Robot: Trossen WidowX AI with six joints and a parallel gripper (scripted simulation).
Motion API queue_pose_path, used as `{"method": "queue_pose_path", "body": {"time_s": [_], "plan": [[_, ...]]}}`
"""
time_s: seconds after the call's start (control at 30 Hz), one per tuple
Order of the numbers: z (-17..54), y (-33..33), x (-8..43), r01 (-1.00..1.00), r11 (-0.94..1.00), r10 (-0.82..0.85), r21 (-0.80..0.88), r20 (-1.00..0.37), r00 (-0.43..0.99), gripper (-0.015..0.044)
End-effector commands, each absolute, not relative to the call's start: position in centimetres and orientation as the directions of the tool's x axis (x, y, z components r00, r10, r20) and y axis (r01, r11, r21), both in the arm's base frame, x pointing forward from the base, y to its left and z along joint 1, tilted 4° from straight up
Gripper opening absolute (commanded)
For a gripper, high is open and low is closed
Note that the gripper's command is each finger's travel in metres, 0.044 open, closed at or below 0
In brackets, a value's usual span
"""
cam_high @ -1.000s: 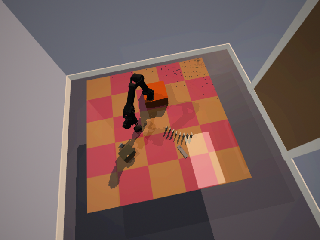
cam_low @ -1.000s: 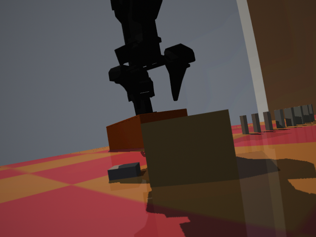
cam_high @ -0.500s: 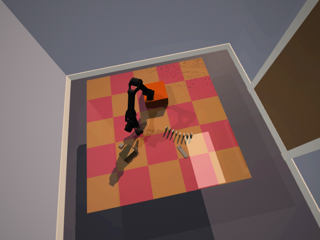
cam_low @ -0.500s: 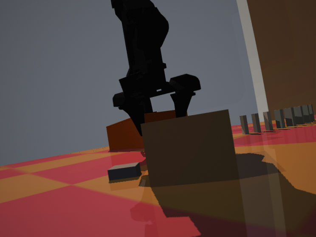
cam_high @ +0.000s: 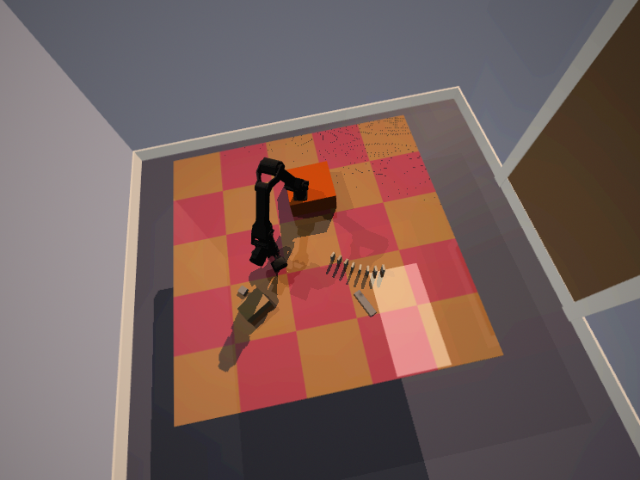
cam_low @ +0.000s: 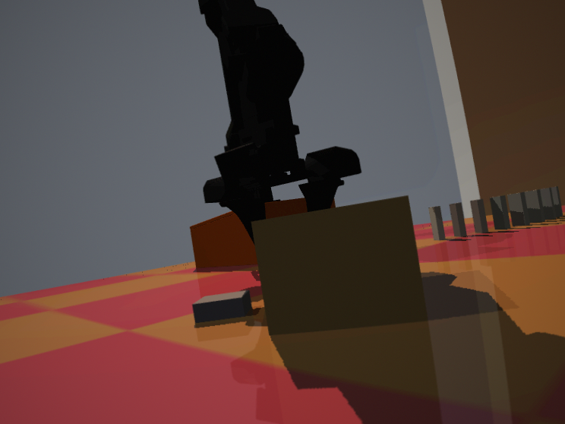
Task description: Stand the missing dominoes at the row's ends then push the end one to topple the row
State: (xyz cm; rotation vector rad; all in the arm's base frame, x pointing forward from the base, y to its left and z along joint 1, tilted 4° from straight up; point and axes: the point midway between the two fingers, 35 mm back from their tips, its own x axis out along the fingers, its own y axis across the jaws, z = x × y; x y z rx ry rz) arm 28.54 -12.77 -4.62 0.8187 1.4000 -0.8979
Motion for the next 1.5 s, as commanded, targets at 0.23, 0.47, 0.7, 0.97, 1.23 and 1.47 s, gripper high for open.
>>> {"method": "queue_pose_path", "body": {"time_s": [0.23, 0.47, 0.7, 0.97, 1.23, 1.47], "plan": [[-4.8, -12.8, 28.3, 0.891, 0.452, -0.041, -0.052, -0.998, -0.038, 0.0107], [-4.8, -12.8, 28.3, 0.891, 0.452, -0.041, -0.052, -0.998, -0.038, 0.0107], [2.6, -12.8, 29.5, 0.891, 0.451, -0.039, -0.048, -0.999, -0.034, 0.0107], [8.8, -12.2, 29.0, 0.892, 0.450, -0.036, -0.045, -0.999, -0.032, 0.0107], [8.6, -5.6, 30.5, 0.492, 0.870, -0.030, -0.040, -0.999, -0.028, 0.0107], [8.3, 4.2, 30.1, -0.336, 0.942, -0.024, -0.015, -0.999, -0.022, 0.0107]]}}
